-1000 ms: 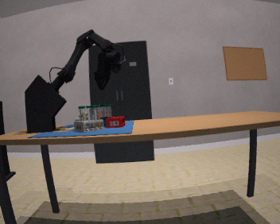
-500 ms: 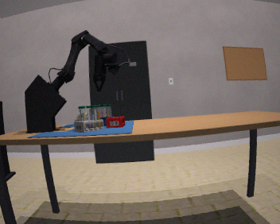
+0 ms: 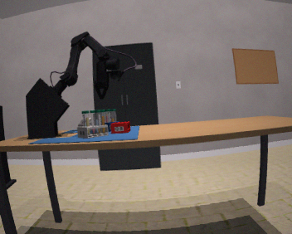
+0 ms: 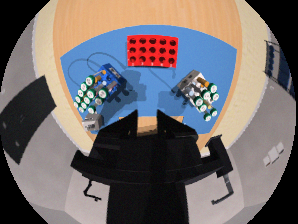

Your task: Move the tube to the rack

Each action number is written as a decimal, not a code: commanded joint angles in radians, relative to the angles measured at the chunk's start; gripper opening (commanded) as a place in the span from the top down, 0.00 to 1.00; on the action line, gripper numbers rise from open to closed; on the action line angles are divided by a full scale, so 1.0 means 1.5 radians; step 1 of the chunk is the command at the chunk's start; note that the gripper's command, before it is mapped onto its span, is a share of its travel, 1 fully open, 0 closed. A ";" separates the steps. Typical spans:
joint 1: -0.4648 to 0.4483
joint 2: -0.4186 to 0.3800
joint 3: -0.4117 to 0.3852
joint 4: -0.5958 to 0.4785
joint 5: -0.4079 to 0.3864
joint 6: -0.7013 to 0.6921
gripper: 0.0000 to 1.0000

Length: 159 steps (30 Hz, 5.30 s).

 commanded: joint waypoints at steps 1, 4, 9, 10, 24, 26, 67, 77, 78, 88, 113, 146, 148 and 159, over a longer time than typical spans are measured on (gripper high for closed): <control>0.007 -0.020 0.020 0.036 0.021 0.033 0.70; 0.009 -0.009 0.020 0.039 0.024 0.035 0.70; 0.006 -0.008 0.019 0.040 0.026 0.035 0.70; 0.007 -0.008 0.019 0.040 0.026 0.035 0.70; 0.007 -0.008 0.019 0.041 0.025 0.033 0.70; 0.007 -0.008 0.019 0.041 0.025 0.033 0.70; 0.007 -0.008 0.019 0.041 0.025 0.033 0.70; 0.156 -0.099 -0.014 0.033 0.107 0.220 0.70; 0.179 -0.106 -0.035 0.033 0.122 0.236 0.70; 0.447 -0.161 -0.061 0.033 0.297 0.428 0.70; 0.913 -0.022 0.013 0.014 0.636 0.789 0.70; 0.867 0.025 -0.049 0.108 0.606 0.751 0.70; 0.862 0.032 -0.053 0.120 0.603 0.746 0.70; 0.831 0.077 -0.067 0.193 0.583 0.720 0.70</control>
